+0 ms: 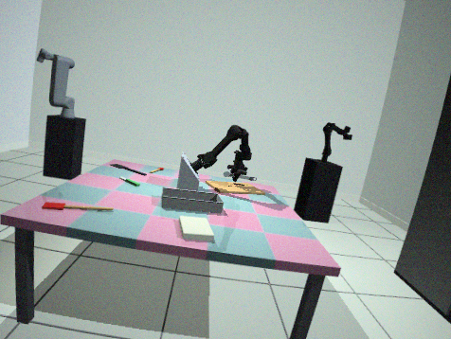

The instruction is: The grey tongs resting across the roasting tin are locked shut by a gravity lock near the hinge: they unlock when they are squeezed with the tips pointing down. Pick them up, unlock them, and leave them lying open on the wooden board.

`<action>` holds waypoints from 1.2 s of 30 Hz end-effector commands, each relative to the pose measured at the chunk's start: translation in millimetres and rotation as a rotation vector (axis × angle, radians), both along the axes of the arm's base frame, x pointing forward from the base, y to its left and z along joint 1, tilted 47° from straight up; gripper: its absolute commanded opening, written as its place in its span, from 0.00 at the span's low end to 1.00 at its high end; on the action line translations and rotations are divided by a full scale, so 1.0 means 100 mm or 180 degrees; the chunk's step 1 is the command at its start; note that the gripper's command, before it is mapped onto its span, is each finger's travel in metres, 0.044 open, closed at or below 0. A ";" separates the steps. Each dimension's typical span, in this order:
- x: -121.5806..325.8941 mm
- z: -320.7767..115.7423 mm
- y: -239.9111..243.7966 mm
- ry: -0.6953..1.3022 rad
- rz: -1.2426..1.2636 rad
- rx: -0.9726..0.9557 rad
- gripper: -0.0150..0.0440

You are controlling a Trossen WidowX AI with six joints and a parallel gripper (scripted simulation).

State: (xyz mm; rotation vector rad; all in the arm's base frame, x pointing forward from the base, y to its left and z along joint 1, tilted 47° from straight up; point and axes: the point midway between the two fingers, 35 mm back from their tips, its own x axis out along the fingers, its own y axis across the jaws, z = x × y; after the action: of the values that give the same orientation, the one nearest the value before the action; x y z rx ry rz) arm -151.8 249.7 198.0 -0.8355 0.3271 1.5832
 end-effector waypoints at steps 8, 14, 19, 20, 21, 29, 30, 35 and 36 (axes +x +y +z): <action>0.00 0.00 0.00 0.0000 0.0000 0.0000 0.85; 0.00 0.00 0.00 0.0000 0.0000 0.0000 1.00; -0.08 0.22 0.04 0.0004 0.0001 0.0001 1.00; -0.11 0.30 0.06 0.0005 0.0002 0.0001 1.00; -0.14 0.39 0.08 0.0006 0.0002 0.0002 1.00; -0.35 1.07 0.15 0.0016 0.0008 0.0005 1.00; -0.37 1.14 0.15 0.0017 0.0009 0.0005 1.00; -0.45 1.50 0.15 0.0023 0.0012 0.0007 1.00; -0.46 1.56 0.14 0.0023 0.0013 0.0007 1.00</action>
State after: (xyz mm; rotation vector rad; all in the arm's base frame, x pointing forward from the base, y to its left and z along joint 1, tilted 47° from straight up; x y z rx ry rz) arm -194.7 264.5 336.7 -0.8317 0.3281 1.5948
